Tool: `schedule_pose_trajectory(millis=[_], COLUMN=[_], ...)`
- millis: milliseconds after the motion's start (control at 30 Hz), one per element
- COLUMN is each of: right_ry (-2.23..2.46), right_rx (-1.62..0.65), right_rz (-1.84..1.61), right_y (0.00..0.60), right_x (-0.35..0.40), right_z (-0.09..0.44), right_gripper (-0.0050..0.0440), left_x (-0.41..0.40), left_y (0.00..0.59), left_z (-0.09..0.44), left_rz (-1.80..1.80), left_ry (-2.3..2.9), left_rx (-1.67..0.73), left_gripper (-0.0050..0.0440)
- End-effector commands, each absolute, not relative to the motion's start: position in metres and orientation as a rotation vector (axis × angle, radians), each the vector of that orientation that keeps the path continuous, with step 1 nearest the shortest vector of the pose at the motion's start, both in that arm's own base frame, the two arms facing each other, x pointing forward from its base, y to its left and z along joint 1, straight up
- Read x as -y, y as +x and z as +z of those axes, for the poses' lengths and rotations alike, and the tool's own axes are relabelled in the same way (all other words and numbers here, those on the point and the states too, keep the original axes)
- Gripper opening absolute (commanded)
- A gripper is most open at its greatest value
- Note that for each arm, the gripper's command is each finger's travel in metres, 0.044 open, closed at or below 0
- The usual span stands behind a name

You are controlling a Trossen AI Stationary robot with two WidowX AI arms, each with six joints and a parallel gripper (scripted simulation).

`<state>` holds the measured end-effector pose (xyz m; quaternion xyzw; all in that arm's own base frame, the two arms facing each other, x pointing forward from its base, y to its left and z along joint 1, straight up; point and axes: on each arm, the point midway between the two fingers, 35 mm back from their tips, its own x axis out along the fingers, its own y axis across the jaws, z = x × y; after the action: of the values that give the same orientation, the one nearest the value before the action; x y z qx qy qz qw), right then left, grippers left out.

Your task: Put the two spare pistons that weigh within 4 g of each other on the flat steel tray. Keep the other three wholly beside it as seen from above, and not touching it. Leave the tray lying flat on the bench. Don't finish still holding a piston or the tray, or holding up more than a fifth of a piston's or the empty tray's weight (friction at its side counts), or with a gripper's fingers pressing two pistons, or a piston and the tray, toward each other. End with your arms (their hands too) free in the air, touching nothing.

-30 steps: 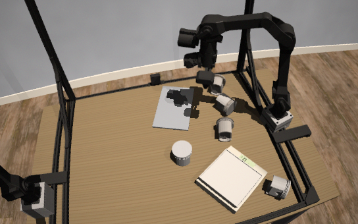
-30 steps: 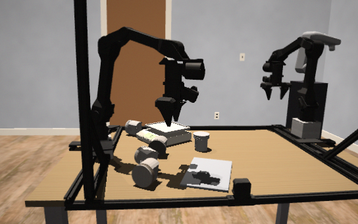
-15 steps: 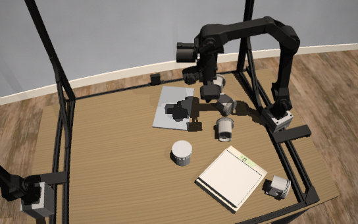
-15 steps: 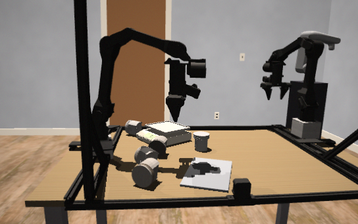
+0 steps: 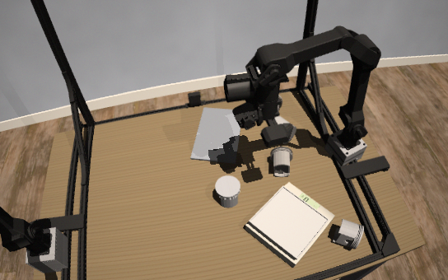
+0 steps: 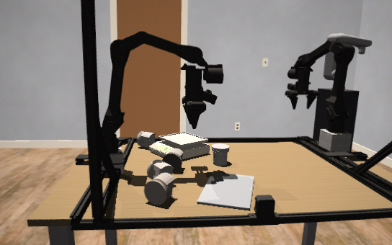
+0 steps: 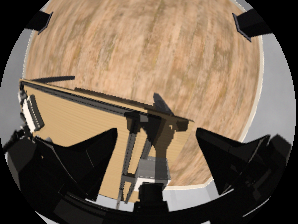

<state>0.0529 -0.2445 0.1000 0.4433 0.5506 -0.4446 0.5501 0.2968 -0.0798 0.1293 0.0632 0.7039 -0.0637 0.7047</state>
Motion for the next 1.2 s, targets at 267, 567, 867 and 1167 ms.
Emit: schedule_pose_trajectory(millis=[267,567,867,1167], right_ry=[1.050,1.050,1.050,1.050], right_rx=[-1.303,-1.303,-1.303,-1.303], right_rz=[-1.050,-1.050,-1.050,-1.050], right_y=[0.053,0.053,0.053,0.053], right_x=[0.244,0.244,0.244,0.244], right_z=[0.100,0.100,0.100,0.100], right_gripper=[0.0440,0.0440,0.0440,0.0440], left_x=[0.031,-0.003,-0.048,-0.081], left_y=[0.299,0.298,0.290,0.280], left_z=[0.128,0.128,0.127,0.127], left_rz=[-0.015,0.073,0.201,0.289], left_ry=[0.016,-0.072,-0.200,-0.288], left_rx=[-1.574,-1.573,-1.565,-1.556], left_gripper=[0.0378,0.0378,0.0378,0.0378])
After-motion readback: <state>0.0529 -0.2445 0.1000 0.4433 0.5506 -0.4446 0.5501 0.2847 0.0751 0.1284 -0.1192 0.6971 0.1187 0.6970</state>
